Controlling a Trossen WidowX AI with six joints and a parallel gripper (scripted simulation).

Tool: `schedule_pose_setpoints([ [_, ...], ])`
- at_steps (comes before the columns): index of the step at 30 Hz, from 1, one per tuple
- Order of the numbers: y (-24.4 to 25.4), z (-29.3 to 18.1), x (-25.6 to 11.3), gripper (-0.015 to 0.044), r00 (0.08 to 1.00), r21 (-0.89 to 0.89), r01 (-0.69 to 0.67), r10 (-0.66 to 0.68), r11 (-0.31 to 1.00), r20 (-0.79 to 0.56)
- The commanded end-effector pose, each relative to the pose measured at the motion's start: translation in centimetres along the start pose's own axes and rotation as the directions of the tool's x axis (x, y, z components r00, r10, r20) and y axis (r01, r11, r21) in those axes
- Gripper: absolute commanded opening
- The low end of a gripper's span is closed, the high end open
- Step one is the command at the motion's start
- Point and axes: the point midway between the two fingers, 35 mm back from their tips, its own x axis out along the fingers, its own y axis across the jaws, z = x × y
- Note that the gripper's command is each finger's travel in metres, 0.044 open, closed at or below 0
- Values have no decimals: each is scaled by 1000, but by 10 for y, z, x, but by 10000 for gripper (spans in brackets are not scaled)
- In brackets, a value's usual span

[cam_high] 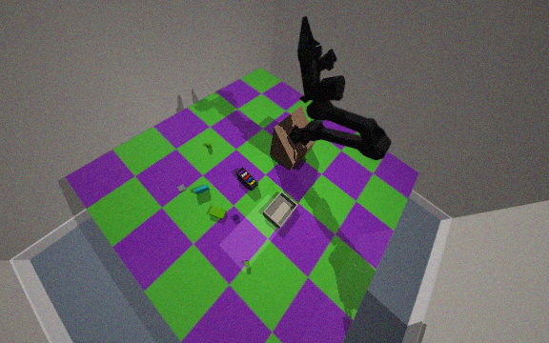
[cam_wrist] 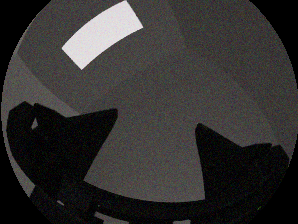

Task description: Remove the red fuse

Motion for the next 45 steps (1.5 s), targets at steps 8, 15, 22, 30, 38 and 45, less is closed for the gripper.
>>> schedule_pose_setpoints([
  [8,29,-107,5,190,901,-178,-135,46,975,-431],
  [15,56,-216,-38,71,587,-230,-389,48,892,-808],
  [22,74,-297,-122,71,143,-104,-632,-16,768,-990],
  [30,81,-342,-241,71,-354,189,-774,-166,605,-921],
  [38,67,-333,-366,71,-746,569,-665,-392,484,-538],
  [45,61,-320,-399,71,-809,655,-579,-445,485,-385],
])
